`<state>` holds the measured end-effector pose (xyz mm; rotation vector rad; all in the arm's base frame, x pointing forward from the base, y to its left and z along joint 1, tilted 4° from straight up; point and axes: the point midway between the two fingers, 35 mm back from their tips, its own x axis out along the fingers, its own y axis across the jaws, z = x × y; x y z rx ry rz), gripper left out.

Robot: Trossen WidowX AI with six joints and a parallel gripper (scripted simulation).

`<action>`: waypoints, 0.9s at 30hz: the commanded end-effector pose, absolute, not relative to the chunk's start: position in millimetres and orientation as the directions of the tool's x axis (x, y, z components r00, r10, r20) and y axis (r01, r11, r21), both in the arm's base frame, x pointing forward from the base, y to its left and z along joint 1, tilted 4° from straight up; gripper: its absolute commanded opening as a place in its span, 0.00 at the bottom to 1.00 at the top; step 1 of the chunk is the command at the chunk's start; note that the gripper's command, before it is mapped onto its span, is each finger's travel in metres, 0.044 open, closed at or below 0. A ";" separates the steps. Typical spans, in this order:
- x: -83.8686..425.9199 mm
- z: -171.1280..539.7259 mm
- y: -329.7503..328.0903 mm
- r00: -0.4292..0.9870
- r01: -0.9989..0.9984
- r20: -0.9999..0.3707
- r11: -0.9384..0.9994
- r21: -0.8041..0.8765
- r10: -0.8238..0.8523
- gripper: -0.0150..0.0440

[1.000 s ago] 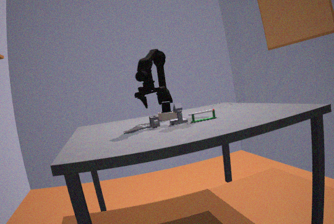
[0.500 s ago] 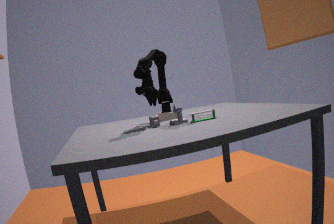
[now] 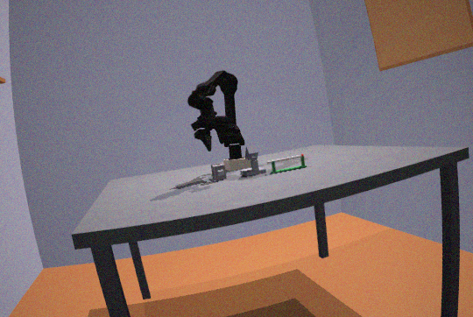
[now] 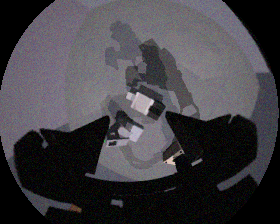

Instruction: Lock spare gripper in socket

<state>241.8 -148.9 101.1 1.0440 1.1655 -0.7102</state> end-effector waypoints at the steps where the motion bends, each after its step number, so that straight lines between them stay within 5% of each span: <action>1: 242.4 114.5 -149.9 0.446 0.293 -0.895 0.942 0.167 0.020 1.00; 6: 243.1 117.1 -150.7 0.476 0.073 -0.880 0.996 0.052 0.011 1.00; 27: 243.6 111.5 -151.0 0.476 0.068 -0.879 0.997 0.049 0.010 1.00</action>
